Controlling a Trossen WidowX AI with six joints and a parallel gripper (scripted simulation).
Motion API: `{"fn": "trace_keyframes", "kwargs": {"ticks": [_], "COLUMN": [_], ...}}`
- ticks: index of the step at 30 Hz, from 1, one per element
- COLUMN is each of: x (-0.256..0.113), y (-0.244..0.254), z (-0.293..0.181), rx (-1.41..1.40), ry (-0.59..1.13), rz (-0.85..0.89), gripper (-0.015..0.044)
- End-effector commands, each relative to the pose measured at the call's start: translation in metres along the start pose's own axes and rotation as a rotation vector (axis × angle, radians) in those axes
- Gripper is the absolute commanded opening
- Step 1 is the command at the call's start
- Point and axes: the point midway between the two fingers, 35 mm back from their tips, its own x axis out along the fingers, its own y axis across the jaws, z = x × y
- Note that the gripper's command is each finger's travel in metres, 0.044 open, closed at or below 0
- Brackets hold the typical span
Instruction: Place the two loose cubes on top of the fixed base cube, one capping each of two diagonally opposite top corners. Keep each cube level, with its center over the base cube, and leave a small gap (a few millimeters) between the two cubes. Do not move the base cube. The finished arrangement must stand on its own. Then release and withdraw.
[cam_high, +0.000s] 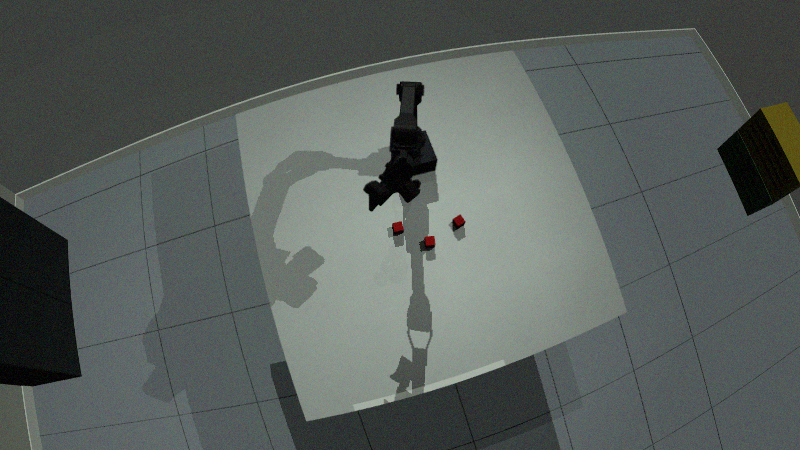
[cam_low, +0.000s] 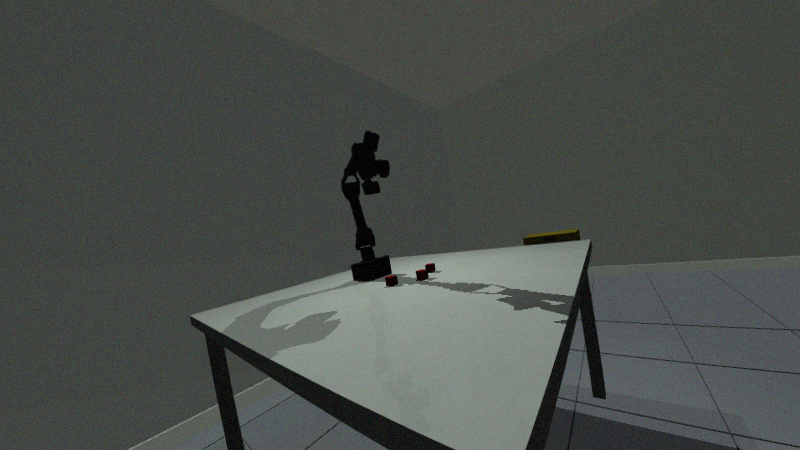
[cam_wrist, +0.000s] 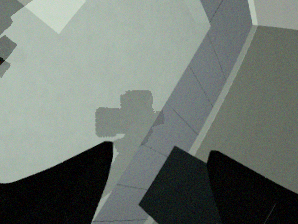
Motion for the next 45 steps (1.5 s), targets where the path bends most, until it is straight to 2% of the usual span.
{"fn": "trace_keyframes", "kwargs": {"ticks": [1, 11, 21, 26, 33, 45], "x": [0.025, 0.075, 0.097, 0.099, 0.142, 0.154], "y": [0.026, 0.121, 0.225, 0.234, 0.275, 0.287], "z": [0.03, 0.102, 0.14, 0.142, 0.144, 0.145], "rx": [-0.115, -0.434, -0.697, -0.717, -0.717, -0.717], "ry": [-0.049, -0.193, -0.316, -0.325, -0.325, -0.325], "rz": [0.104, 0.402, 0.685, 0.708, 0.708, 0.709], "gripper": [0.0265, 0.0265, 0.0265, 0.0265, 0.0265, 0.0265]}}
